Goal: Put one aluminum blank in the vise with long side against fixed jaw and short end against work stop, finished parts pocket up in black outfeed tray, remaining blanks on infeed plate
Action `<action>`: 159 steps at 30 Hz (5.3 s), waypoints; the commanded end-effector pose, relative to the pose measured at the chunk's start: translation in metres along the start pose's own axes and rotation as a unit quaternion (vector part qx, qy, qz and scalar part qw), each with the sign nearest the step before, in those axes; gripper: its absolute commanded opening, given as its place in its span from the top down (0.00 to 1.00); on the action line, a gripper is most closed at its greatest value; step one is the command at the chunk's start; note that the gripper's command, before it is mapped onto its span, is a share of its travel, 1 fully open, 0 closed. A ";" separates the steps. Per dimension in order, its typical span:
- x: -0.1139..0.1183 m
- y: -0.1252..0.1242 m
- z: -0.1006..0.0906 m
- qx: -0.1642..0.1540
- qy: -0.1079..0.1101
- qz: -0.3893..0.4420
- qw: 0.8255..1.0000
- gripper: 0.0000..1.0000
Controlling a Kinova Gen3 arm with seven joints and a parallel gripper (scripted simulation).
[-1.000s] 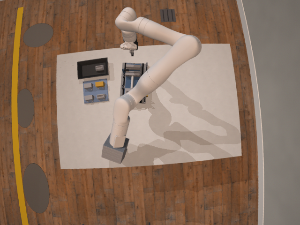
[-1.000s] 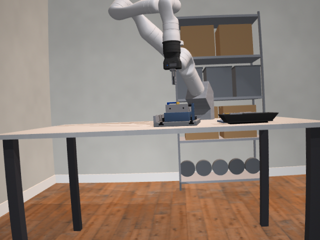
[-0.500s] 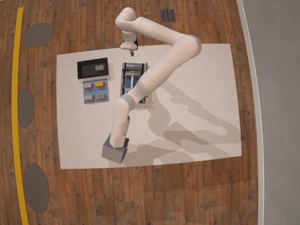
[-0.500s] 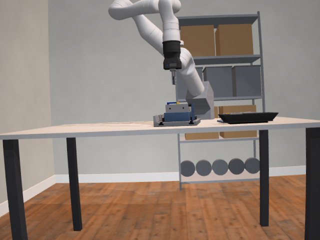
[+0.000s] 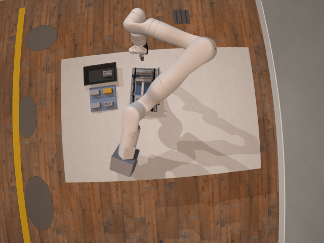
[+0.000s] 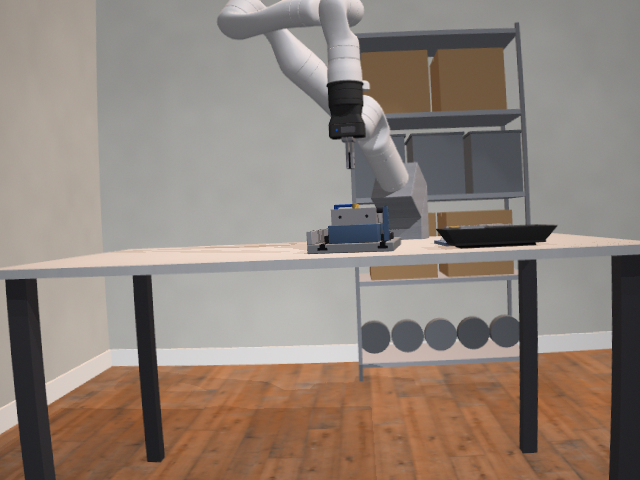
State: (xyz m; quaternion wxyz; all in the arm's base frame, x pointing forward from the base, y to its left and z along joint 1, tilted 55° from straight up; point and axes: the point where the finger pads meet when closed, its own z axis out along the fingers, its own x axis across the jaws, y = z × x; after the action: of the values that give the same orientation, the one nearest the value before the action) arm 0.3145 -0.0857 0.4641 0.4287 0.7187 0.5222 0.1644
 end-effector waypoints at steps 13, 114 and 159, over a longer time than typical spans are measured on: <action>0.018 -0.007 -0.001 0.001 -0.003 0.023 1.000 1.00; 0.219 -0.241 0.000 -0.009 -0.008 0.577 0.817 1.00; 0.222 -0.264 0.000 -0.001 0.001 0.640 0.768 0.00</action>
State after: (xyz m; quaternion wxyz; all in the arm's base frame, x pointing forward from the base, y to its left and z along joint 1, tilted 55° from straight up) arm 0.2426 0.1346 0.2090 0.2249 0.8859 -0.0591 0.4014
